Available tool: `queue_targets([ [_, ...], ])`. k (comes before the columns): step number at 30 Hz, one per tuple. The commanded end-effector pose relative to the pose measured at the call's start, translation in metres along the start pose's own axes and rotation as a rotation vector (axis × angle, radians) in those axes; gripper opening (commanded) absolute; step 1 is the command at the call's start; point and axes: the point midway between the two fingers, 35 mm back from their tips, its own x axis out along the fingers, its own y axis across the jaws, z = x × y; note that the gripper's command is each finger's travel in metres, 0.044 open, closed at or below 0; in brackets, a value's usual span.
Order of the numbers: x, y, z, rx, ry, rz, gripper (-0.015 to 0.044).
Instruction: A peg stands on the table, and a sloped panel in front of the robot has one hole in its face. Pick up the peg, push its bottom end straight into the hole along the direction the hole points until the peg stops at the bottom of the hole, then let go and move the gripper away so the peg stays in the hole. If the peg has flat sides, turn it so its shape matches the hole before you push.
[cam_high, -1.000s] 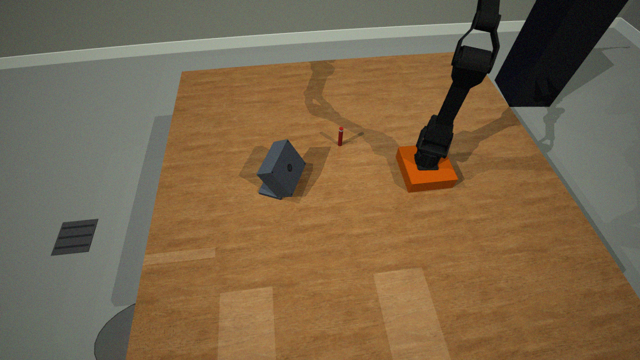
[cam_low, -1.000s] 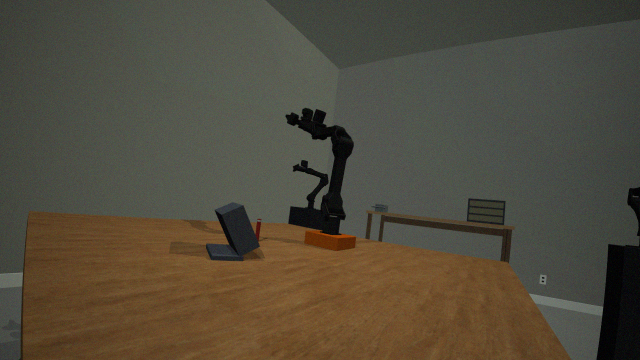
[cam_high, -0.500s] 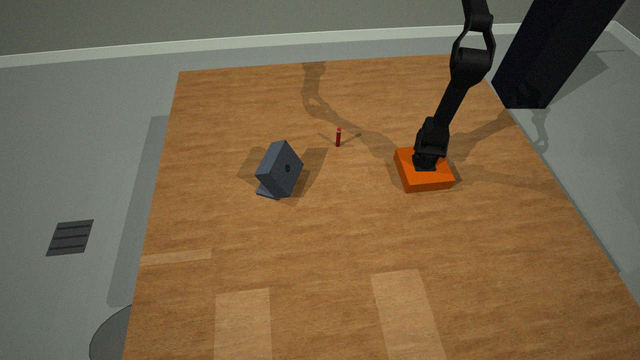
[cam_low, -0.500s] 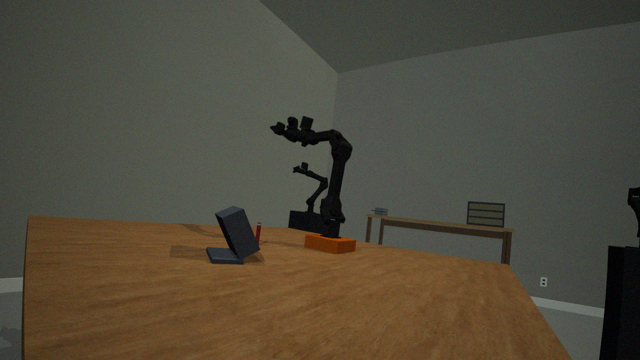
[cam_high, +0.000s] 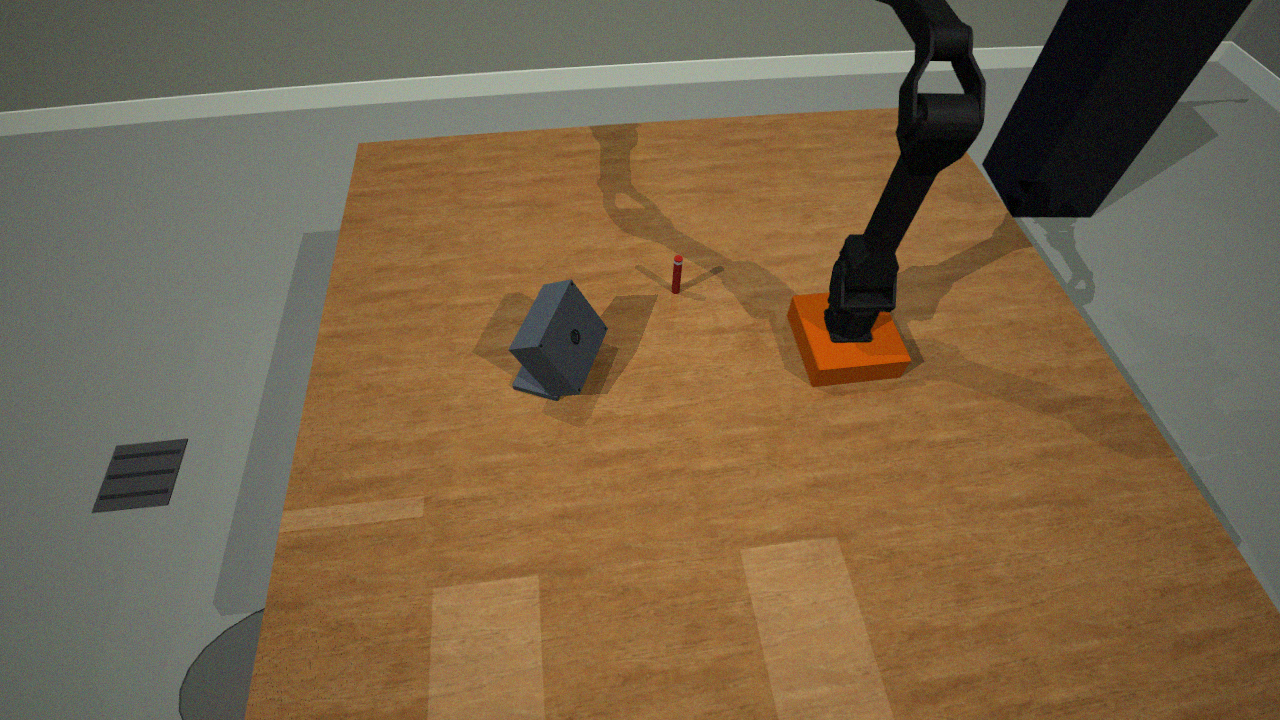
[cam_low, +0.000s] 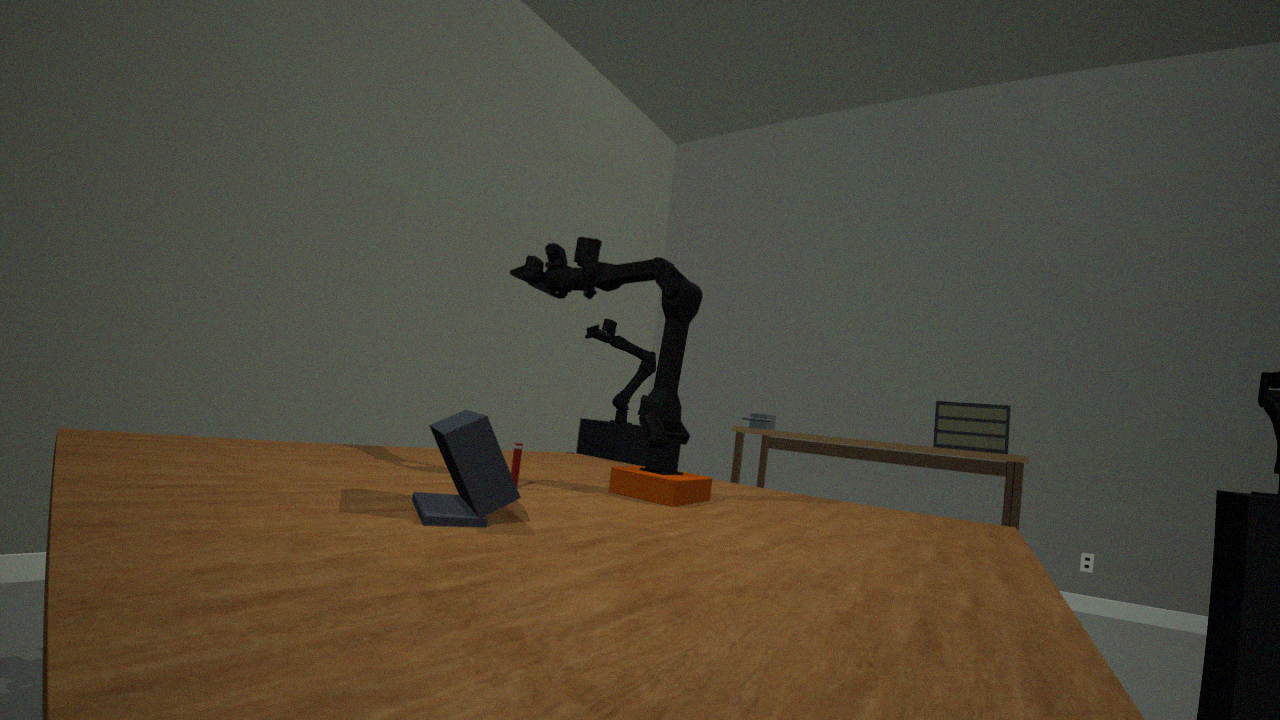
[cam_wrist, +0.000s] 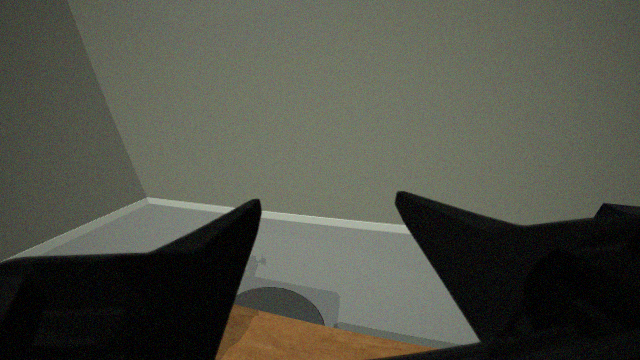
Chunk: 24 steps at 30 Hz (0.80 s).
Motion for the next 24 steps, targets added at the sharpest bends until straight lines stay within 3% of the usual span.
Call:
queue_targets([
  [1, 0.009, 0.016, -0.023, 0.002, 0.071, 0.029, 0.044],
  [24, 0.013, 0.135, -0.132, -0.045, 0.452, 0.25, 0.044],
])
